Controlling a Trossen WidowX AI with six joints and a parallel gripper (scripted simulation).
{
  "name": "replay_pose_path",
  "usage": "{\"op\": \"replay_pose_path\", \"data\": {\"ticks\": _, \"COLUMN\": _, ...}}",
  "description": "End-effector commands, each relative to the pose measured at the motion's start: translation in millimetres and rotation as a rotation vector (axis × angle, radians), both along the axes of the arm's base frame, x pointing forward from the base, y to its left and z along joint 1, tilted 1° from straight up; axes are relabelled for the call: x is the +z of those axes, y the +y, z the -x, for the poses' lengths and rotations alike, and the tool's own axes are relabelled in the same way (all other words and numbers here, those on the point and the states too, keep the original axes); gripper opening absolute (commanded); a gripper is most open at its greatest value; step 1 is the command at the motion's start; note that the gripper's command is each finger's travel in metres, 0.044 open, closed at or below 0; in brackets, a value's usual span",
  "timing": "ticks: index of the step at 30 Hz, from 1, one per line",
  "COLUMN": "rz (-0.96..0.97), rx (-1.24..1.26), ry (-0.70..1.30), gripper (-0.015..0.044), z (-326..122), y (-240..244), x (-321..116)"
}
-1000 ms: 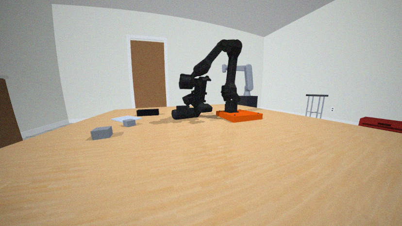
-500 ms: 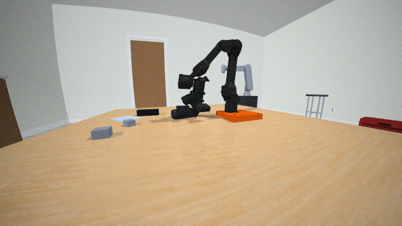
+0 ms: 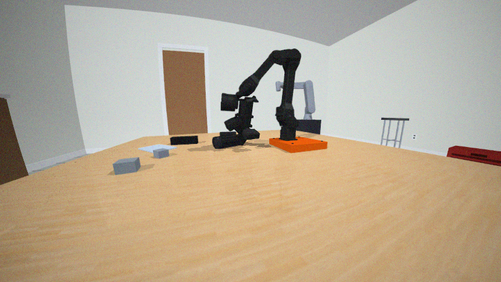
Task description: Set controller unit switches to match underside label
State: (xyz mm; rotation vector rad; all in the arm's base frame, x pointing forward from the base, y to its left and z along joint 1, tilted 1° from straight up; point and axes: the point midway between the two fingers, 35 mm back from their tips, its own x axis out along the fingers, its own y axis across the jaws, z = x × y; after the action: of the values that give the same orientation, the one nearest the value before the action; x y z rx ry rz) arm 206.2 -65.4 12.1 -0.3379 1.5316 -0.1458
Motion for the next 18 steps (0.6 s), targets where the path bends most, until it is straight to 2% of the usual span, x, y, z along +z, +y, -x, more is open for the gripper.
{"op": "replay_pose_path", "data": {"ticks": 1, "rz": 0.013, "rx": -0.007, "ry": -0.003, "gripper": 0.0000, "z": -4, "y": -8, "x": 1}}
{"op": "replay_pose_path", "data": {"ticks": 18, "rz": 0.015, "rx": -0.007, "ry": -0.004, "gripper": 0.0000, "z": -10, "y": -25, "x": 2}}
